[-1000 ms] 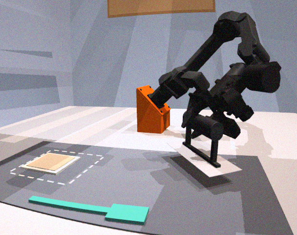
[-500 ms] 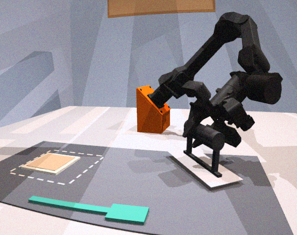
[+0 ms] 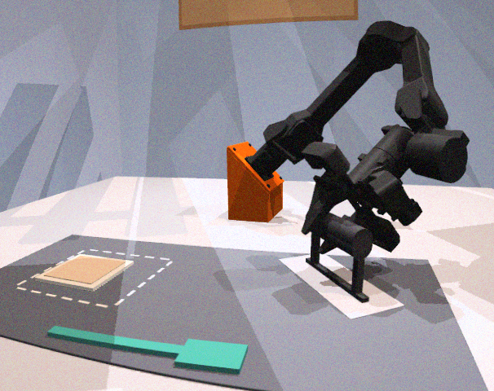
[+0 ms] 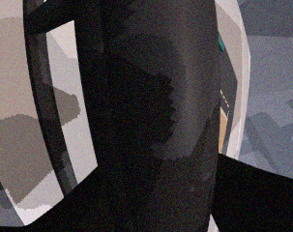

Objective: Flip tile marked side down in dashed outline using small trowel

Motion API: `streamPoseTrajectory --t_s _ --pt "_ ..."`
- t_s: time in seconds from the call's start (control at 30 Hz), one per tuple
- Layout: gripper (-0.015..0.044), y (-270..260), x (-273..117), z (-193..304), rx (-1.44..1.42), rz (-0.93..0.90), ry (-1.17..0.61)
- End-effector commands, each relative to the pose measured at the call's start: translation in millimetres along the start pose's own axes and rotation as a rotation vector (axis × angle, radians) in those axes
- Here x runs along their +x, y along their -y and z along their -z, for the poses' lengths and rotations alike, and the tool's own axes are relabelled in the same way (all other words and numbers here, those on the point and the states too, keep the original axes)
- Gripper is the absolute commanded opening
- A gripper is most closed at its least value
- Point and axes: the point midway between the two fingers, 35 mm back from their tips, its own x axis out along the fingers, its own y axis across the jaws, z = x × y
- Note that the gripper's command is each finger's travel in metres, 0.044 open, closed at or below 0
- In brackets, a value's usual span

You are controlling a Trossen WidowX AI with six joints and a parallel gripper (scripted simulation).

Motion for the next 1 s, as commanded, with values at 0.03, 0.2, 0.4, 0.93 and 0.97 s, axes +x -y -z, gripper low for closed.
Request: streamPoseTrajectory --t_s 0.03,0.2,0.4,0.93,0.97 --pt "0.03 1 1 0 0.005 0.008 0.0" --pt "0.03 1 1 0 0.005 0.008 0.0" --pt "0.03 1 -10 -1 0.004 0.007 0.001" --pt "0.03 40 -92 27 -0.002 0.005 -0.001" --pt "0.03 49 -100 36 -0.003 0.006 0.0"
